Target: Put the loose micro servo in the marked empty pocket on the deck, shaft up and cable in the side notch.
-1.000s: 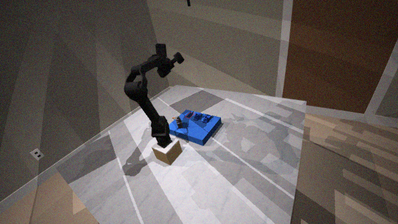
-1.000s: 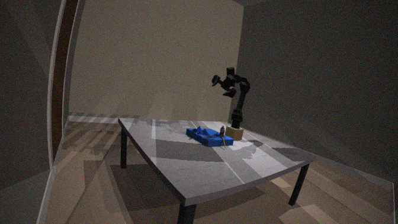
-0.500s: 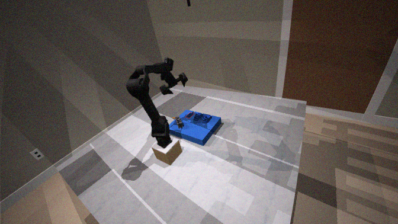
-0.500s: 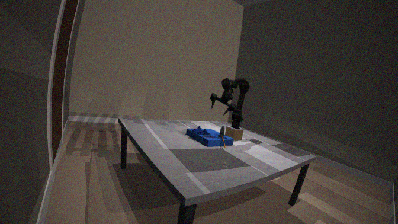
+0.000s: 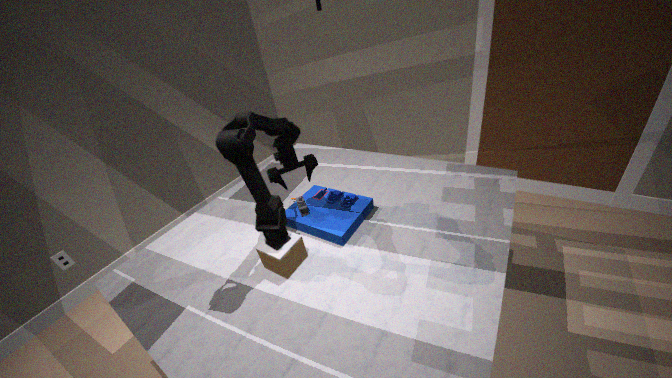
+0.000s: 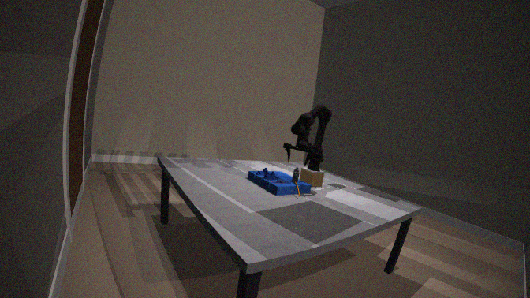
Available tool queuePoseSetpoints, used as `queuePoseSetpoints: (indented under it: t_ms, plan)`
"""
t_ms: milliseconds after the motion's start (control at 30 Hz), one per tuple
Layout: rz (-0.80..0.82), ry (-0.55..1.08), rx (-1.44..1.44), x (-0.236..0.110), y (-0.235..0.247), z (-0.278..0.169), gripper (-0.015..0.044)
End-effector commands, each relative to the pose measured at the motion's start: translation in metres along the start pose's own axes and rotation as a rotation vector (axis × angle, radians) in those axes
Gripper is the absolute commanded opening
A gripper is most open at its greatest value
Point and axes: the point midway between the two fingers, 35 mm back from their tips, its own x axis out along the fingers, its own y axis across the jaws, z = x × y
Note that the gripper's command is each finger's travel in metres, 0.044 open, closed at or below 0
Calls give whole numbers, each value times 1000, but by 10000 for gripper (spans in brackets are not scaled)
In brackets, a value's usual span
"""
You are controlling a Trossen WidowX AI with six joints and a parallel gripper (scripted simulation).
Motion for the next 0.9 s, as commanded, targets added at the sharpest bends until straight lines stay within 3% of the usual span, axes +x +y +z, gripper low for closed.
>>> queuePoseSetpoints:
  t_ms: [0, 867]
  plan:
    - [62, 87, -3, 10, 11, -18, 440]
    - [62, 87, -3, 44, 12, -20, 440]
